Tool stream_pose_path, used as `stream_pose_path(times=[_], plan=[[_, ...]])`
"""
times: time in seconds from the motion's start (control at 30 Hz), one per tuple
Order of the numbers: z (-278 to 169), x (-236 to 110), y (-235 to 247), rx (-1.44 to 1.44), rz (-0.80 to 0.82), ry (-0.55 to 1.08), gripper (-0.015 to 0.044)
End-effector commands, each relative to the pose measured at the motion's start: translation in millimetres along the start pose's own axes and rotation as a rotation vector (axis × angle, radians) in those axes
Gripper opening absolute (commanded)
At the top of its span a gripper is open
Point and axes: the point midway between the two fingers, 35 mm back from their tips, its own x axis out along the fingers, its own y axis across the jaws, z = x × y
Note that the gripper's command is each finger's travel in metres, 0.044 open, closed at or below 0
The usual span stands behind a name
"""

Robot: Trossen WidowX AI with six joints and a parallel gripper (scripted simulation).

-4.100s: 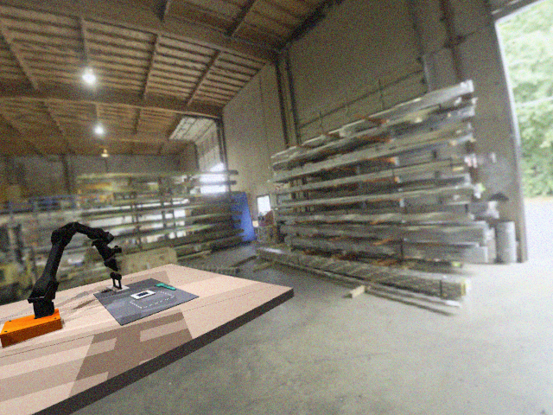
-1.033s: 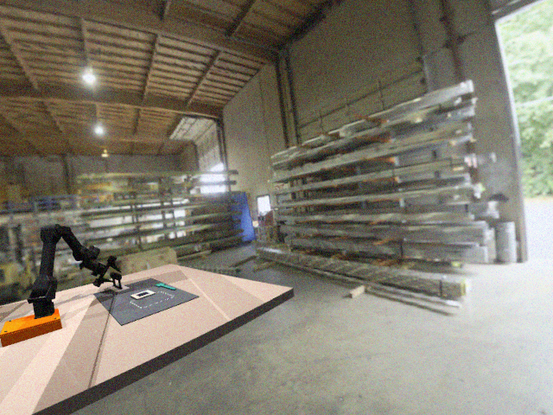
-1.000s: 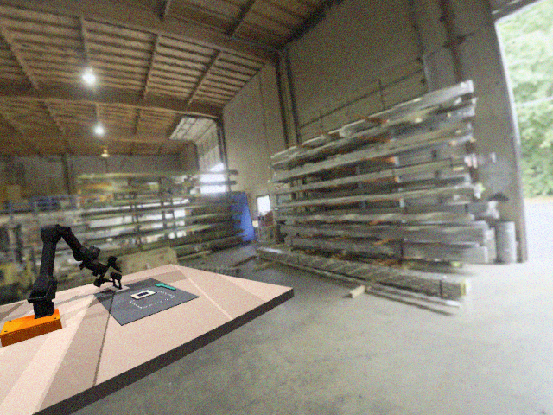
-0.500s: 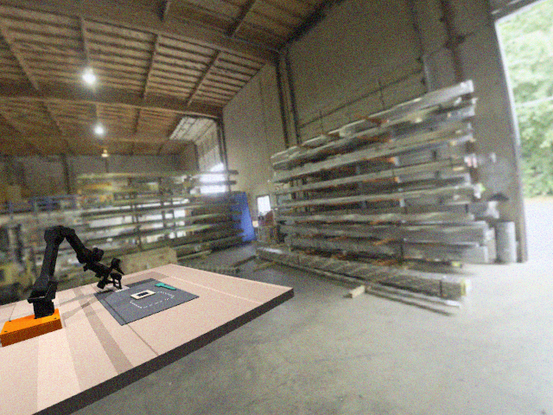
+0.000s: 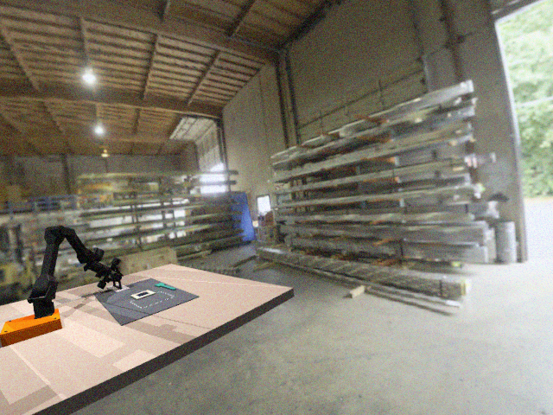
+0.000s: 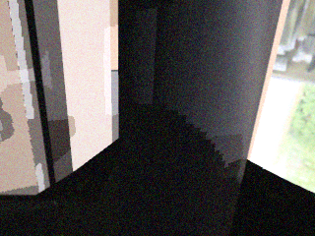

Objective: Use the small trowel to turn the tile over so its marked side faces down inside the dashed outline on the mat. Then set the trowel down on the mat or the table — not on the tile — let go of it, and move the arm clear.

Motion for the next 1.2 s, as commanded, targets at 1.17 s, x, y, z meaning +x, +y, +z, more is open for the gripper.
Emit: stream_pose_path(times=[1.17], plan=[[-66, -17, -56, 0.035, 0.024, -0.012, 0.0]])
